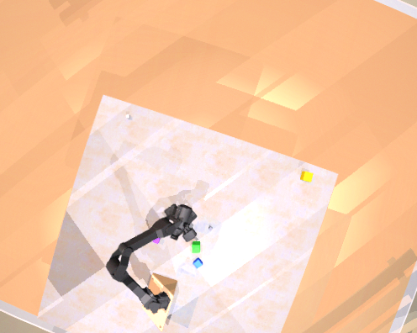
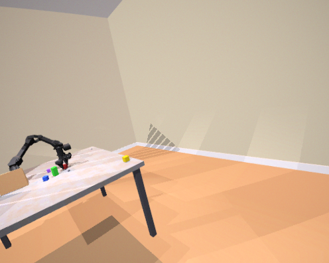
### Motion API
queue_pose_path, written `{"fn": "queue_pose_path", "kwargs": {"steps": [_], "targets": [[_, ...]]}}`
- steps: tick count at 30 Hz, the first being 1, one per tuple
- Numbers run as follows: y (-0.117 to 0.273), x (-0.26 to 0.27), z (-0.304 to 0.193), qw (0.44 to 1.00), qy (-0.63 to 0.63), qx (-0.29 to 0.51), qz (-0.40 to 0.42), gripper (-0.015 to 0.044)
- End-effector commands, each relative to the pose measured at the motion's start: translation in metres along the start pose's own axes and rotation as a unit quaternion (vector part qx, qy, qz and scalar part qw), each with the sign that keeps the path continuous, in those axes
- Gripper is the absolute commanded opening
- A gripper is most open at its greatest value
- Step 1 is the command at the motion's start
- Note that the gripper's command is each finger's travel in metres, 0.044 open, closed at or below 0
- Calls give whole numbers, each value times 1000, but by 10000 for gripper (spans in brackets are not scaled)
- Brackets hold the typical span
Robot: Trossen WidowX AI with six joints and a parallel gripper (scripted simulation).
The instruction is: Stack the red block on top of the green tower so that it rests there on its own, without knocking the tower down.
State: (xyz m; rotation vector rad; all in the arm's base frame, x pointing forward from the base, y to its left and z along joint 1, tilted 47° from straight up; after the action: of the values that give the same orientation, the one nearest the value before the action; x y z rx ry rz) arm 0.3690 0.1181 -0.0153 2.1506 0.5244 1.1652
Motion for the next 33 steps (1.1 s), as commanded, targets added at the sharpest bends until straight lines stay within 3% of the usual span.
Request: {"fn": "queue_pose_path", "kwargs": {"steps": [1, 9, 20, 27, 31, 33], "targets": [[-2, -1, -2, 1000, -4, 4, 1, 440], [-1, -1, -2, 1000, -4, 4, 1, 440], [-1, -1, -2, 1000, -4, 4, 1, 151], [-1, -1, -2, 1000, -4, 4, 1, 105], [8, -1, -1, 1000, -4, 3, 0, 0], [17, -1, -1, 1000, -4, 3, 0, 0]]}}
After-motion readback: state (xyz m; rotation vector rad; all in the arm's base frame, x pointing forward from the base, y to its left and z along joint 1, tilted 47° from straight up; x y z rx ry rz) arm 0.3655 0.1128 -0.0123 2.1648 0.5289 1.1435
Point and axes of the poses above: the point midway between the two fingers, 35 mm back from their tips, its own y axis back along the fingers, its own x axis across the jaws, z = x × y, the point moved 1 cm from there along y, back along the fingers
